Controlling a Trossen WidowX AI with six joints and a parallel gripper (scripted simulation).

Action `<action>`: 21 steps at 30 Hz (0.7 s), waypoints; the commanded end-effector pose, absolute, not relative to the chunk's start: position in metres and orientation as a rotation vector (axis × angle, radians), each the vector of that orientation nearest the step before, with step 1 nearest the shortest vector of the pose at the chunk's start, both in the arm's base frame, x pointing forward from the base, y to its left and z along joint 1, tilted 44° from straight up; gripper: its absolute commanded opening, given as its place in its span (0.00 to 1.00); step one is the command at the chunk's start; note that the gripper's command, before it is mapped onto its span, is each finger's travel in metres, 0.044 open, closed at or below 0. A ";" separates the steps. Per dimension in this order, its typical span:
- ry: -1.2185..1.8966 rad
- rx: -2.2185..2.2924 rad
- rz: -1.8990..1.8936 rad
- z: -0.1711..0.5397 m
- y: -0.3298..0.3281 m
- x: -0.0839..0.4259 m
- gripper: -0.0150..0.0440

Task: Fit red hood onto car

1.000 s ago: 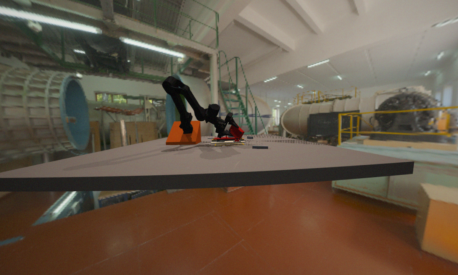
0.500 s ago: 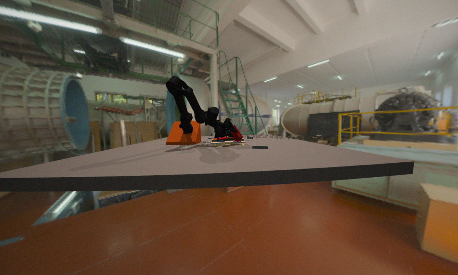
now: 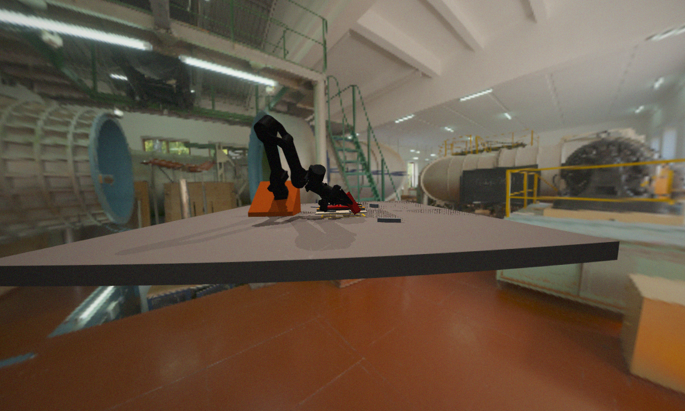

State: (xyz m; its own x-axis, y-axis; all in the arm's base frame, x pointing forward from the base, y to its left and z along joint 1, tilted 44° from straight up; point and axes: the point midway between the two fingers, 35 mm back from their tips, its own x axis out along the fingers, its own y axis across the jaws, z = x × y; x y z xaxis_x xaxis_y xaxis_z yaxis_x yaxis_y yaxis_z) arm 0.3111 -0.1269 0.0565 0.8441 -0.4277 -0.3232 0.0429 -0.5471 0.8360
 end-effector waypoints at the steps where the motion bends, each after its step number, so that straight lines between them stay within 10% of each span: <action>1: -0.285 2.075 -0.626 0.057 -0.127 0.311 0.34; 16: -0.285 2.075 -0.626 0.057 -0.127 0.311 1.00; 21: -0.287 2.083 -0.627 0.060 -0.124 0.310 1.00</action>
